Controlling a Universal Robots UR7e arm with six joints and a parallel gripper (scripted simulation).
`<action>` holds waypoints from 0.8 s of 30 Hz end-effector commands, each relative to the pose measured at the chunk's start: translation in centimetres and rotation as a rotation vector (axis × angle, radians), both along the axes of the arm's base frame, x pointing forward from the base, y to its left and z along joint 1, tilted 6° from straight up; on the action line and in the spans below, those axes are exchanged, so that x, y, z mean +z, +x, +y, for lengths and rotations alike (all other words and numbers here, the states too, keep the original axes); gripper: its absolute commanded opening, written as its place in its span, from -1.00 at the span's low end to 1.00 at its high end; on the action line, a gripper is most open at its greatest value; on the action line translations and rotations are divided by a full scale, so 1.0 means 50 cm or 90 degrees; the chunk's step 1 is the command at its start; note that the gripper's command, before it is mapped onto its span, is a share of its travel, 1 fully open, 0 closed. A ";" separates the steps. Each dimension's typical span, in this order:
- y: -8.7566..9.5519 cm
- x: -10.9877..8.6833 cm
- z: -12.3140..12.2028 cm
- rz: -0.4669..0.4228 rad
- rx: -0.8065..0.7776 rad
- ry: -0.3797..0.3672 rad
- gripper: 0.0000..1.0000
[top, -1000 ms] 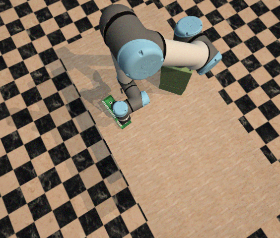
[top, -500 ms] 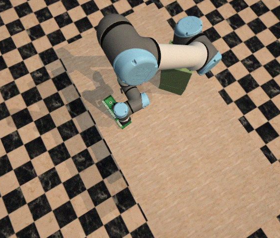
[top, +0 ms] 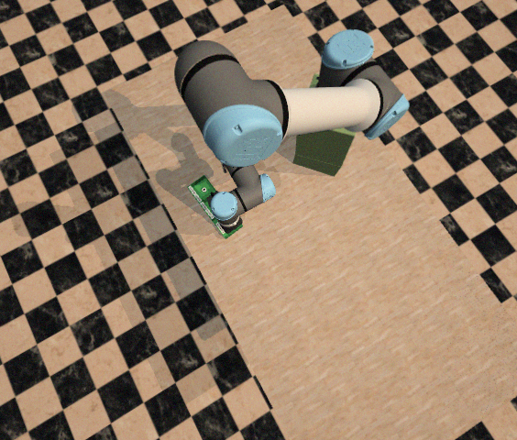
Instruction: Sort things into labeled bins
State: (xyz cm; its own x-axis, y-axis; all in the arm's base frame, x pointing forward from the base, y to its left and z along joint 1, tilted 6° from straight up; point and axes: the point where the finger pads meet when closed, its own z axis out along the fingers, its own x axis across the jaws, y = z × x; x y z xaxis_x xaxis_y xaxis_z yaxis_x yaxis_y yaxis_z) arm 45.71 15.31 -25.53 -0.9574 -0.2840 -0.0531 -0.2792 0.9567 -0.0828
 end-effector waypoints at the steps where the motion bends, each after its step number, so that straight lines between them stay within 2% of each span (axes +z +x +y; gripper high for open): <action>1: 0.004 0.002 0.000 -0.002 0.000 0.000 -0.02; 6: 0.004 0.002 -0.001 -0.002 0.000 0.000 -0.02; 7: 0.004 0.002 -0.001 -0.002 0.000 0.000 0.31; 24: 0.004 0.002 -0.001 -0.002 0.000 0.000 0.31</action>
